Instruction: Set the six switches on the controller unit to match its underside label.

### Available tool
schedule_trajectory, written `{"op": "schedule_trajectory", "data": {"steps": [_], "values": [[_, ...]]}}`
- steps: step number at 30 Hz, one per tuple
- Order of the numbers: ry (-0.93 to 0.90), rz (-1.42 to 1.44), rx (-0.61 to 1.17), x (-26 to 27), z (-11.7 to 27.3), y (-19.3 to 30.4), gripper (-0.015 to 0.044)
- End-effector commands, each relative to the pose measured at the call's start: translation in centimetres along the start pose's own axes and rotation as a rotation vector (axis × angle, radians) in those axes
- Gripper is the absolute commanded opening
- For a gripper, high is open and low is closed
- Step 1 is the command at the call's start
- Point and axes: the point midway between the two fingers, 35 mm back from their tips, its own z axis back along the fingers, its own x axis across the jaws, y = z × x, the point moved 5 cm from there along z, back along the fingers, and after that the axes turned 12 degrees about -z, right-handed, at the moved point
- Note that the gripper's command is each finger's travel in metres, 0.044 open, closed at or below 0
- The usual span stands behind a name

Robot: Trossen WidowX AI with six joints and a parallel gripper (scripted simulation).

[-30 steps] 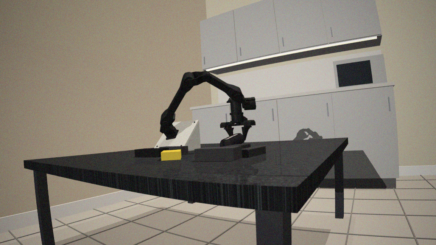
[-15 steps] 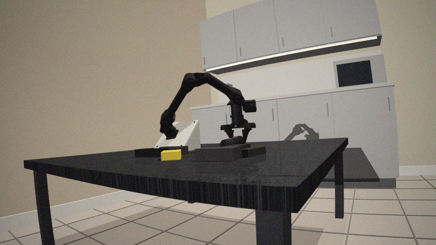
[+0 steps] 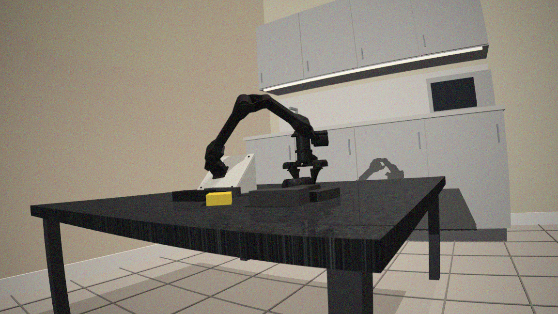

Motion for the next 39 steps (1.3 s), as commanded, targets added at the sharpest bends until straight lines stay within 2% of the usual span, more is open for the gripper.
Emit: {"op": "schedule_trajectory", "data": {"steps": [1,4,8,17,24,39], "values": [[0.003,0.005,0.006,0.0,-0.1,0.1,0.0337],[0.001,0.001,0.002,0.0,0.1,0.0,0.0337],[0.0,0.0,0.0,0.0,0.0,0.0,0.044],[0.0,0.0,0.0,-0.1,0.1,0.2,0.044],[-0.001,0.001,0.002,-1.3,4.0,5.8,0.044],[-0.001,0.001,0.002,-1.3,4.0,5.8,0.044]]}}
